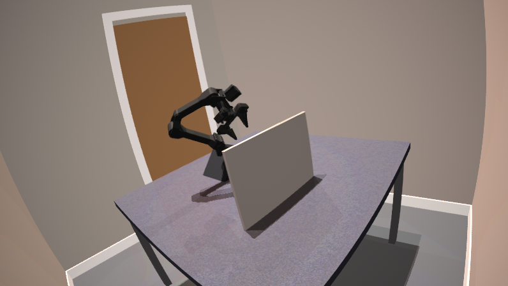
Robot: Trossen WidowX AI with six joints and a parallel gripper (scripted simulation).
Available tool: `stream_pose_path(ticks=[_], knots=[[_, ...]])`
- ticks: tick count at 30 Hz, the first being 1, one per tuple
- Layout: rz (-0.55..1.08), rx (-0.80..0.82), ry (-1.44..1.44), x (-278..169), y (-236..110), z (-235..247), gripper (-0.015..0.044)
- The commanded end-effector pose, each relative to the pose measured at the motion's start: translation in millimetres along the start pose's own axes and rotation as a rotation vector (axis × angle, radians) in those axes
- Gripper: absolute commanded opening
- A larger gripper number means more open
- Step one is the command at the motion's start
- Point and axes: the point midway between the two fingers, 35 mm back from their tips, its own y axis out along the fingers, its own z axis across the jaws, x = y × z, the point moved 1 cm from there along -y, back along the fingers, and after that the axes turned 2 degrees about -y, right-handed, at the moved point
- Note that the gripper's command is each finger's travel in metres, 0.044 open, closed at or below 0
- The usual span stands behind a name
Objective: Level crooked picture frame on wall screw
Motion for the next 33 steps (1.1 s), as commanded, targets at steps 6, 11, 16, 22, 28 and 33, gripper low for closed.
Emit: stream_pose_path(ticks=[6, 11, 16, 22, 28, 33], knots=[[0.128, 0.018, 0.055, -1, 13, -26, 0.026], [0.231, 0.115, 0.114, -3, 23, -45, 0.026], [0.261, 0.28, 0.171, -3, 27, -54, 0.026], [0.173, 0.521, 0.205, 6, 26, -58, 0.026], [-0.061, 0.752, 0.187, 24, 17, -60, 0.026], [-0.139, 0.8, 0.174, 29, 14, -62, 0.026]])
